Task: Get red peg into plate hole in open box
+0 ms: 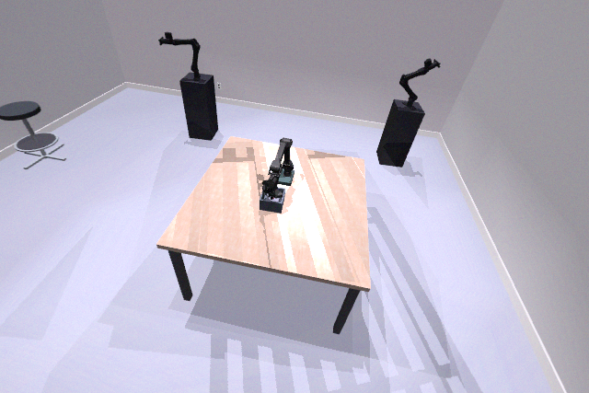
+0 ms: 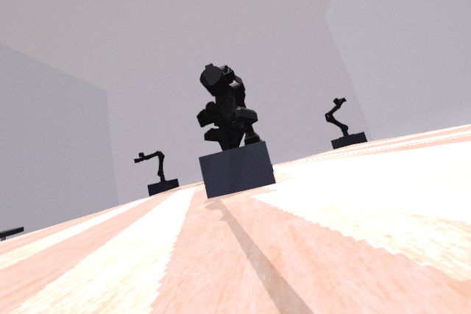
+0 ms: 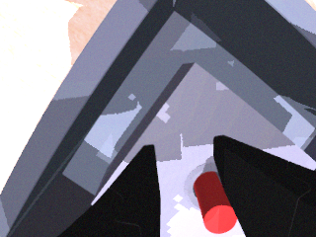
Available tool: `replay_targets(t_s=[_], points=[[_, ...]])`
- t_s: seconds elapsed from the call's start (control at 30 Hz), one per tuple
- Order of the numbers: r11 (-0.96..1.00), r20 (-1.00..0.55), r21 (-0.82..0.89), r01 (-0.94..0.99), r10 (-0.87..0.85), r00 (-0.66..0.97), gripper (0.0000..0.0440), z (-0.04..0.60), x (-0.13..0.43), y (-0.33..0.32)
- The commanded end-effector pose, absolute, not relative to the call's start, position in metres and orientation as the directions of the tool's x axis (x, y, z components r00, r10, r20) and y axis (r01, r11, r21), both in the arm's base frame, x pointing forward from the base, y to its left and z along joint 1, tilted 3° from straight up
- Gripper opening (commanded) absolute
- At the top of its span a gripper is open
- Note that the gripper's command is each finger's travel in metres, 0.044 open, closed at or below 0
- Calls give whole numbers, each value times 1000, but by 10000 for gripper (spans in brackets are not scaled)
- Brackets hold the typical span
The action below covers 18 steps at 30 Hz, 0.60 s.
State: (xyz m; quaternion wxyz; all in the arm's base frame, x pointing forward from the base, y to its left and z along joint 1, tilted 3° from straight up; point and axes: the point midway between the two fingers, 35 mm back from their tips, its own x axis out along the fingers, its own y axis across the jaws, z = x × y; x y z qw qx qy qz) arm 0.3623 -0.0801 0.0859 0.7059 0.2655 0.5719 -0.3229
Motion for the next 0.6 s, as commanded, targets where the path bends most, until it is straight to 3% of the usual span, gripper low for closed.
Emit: replay_targets(t_s=[0.0, 0.57], points=[[657, -981, 0, 754, -146, 127, 107, 85, 370, -86], [658, -990, -21, 753, -118, 76, 73, 78, 387, -116]])
